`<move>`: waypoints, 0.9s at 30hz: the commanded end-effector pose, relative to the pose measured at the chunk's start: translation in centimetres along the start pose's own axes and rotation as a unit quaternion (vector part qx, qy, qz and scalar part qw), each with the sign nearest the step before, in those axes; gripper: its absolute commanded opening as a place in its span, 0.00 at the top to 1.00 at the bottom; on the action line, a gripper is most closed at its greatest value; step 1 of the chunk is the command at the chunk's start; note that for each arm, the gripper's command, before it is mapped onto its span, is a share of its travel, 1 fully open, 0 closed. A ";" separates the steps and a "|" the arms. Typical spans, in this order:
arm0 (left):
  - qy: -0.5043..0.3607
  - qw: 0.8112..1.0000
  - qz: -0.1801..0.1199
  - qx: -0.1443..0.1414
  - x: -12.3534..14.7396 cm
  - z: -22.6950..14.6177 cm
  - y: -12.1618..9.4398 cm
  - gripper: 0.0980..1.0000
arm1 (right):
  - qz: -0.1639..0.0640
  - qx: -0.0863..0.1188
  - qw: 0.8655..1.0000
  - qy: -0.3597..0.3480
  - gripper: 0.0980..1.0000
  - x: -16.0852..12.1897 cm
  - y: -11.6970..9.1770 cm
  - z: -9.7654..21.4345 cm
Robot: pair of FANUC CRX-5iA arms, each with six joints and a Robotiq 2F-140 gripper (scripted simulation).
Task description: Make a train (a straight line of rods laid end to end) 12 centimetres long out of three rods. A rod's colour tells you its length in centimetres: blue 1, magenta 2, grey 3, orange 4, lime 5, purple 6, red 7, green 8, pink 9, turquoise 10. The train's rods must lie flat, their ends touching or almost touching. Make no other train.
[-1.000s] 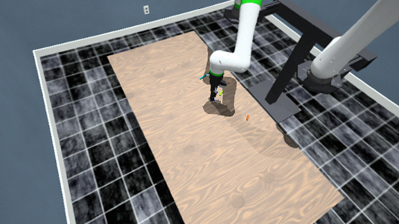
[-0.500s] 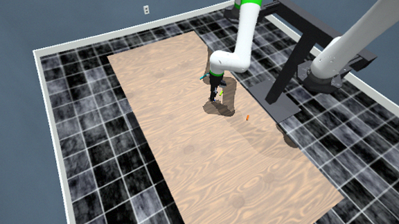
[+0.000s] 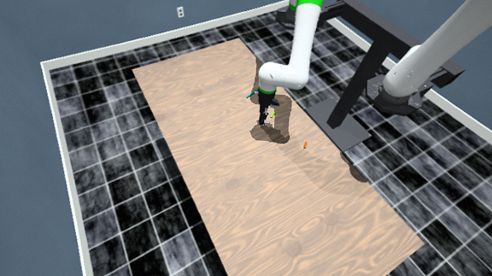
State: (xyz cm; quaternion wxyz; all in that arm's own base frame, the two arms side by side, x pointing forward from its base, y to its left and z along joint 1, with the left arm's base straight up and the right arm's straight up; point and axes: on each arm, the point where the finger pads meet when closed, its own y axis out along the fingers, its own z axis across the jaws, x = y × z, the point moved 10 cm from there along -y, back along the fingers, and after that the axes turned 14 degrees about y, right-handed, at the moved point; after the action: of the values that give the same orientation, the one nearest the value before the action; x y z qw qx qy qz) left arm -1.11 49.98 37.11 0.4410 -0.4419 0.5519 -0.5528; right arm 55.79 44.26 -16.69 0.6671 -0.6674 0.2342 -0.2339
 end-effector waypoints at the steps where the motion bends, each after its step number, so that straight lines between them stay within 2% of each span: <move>1: 0.000 1.000 0.001 0.000 0.0 0.0 -0.1 0.00 | 0.000 0.001 1.000 0.000 0.97 0.0 -0.2 0.1; 27: 0.000 1.000 0.001 0.000 0.0 0.0 -0.1 0.00 | 0.000 0.001 1.000 0.000 0.97 0.0 0.9 0.1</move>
State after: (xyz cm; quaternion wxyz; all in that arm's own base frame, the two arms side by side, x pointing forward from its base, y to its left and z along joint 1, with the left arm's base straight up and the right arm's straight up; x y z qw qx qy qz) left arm -1.11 49.98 37.11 0.4410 -0.4419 0.5519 -0.5528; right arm 55.79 44.26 -17.74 0.6671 -0.6674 0.2342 -0.2339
